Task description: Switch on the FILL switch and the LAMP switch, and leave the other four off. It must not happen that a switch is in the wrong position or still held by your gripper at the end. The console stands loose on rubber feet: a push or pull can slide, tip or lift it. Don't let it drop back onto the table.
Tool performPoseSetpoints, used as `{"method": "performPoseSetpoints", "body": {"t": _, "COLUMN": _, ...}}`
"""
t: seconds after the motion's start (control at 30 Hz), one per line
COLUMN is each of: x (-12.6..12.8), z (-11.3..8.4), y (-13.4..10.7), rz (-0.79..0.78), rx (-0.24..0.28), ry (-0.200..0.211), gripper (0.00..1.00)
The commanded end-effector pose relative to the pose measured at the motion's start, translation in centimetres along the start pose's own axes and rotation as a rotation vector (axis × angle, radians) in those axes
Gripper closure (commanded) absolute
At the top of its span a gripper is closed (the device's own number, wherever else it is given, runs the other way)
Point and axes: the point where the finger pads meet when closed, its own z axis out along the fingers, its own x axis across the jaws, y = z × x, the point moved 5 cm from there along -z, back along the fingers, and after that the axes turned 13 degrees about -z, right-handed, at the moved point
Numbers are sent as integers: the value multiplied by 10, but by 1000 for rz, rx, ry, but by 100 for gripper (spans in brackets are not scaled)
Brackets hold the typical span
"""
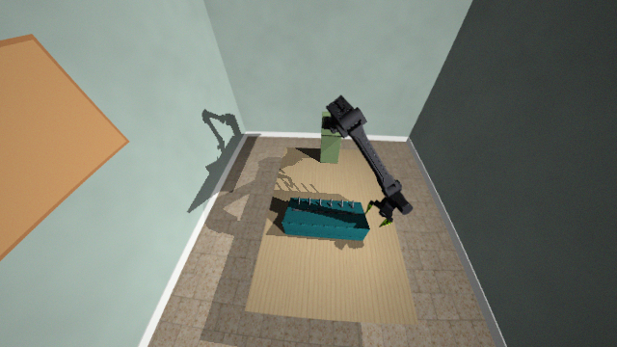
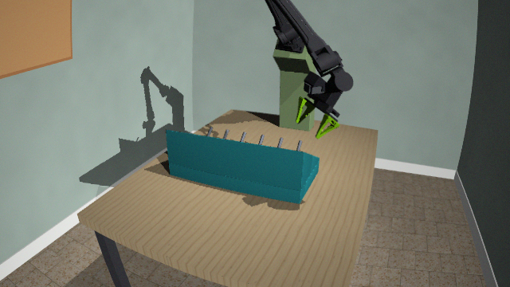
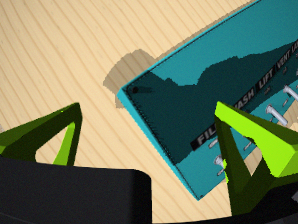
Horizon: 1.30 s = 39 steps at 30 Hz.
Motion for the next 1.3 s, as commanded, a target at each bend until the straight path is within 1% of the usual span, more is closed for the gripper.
{"method": "performPoseSetpoints", "body": {"t": 0.0, "x": 0, "z": -3, "y": 4, "rz": 8, "rx": -4, "ry": 5, "gripper": 0}}
{"method": "performPoseSetpoints", "body": {"t": 0.53, "x": 0, "z": -3, "y": 4, "rz": 8, "rx": -4, "ry": 5, "gripper": 0}}
{"method": "performPoseSetpoints", "body": {"t": 0.57, "x": 3, "z": -6, "y": 15, "rz": 32, "rx": -14, "ry": 13, "gripper": 0}}
{"method": "performPoseSetpoints", "body": {"t": 1.13, "x": 3, "z": -7, "y": 15, "rz": 32, "rx": -14, "ry": 13, "gripper": 0}}
{"method": "performPoseSetpoints", "body": {"t": 1.27, "x": -2, "z": -19, "y": 14, "rz": 30, "rx": -9, "ry": 23, "gripper": 0}}
